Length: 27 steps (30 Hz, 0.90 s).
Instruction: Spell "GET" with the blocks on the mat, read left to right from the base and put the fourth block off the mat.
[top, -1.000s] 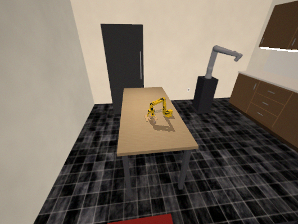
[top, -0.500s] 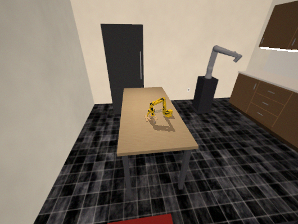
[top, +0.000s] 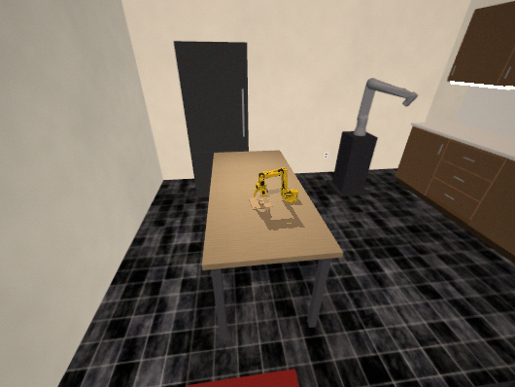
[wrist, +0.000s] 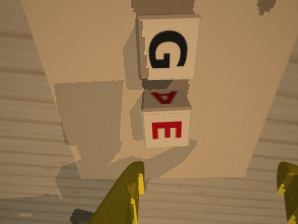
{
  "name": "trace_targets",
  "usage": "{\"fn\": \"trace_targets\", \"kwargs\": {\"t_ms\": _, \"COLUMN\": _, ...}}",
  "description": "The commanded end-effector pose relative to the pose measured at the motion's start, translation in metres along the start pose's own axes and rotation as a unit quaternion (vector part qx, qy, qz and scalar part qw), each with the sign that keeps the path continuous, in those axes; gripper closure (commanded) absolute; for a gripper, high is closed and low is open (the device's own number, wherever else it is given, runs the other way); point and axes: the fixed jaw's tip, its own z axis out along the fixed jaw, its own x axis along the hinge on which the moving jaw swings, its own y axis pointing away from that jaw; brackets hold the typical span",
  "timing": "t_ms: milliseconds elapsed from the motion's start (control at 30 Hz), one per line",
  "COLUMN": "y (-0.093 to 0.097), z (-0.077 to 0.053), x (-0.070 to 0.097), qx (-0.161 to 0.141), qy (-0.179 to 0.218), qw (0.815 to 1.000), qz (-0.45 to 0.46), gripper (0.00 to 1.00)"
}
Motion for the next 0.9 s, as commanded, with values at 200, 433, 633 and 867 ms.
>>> {"fn": "trace_targets", "kwargs": {"t_ms": 200, "y": -0.0031, "z": -0.0303, "x": -0.0002, "qx": 0.034, "qy": -0.001, "qw": 0.999, "qz": -0.002, "gripper": 0.67}}
{"fn": "trace_targets", "kwargs": {"t_ms": 433, "y": -0.0031, "z": -0.0305, "x": -0.0002, "qx": 0.034, "qy": -0.001, "qw": 0.999, "qz": -0.002, "gripper": 0.67}}
{"fn": "trace_targets", "kwargs": {"t_ms": 633, "y": -0.0031, "z": -0.0305, "x": -0.0002, "qx": 0.034, "qy": -0.001, "qw": 0.999, "qz": -0.002, "gripper": 0.67}}
{"fn": "trace_targets", "kwargs": {"t_ms": 867, "y": -0.0031, "z": -0.0305, "x": -0.0002, "qx": 0.034, "qy": -0.001, "qw": 0.999, "qz": -0.002, "gripper": 0.67}}
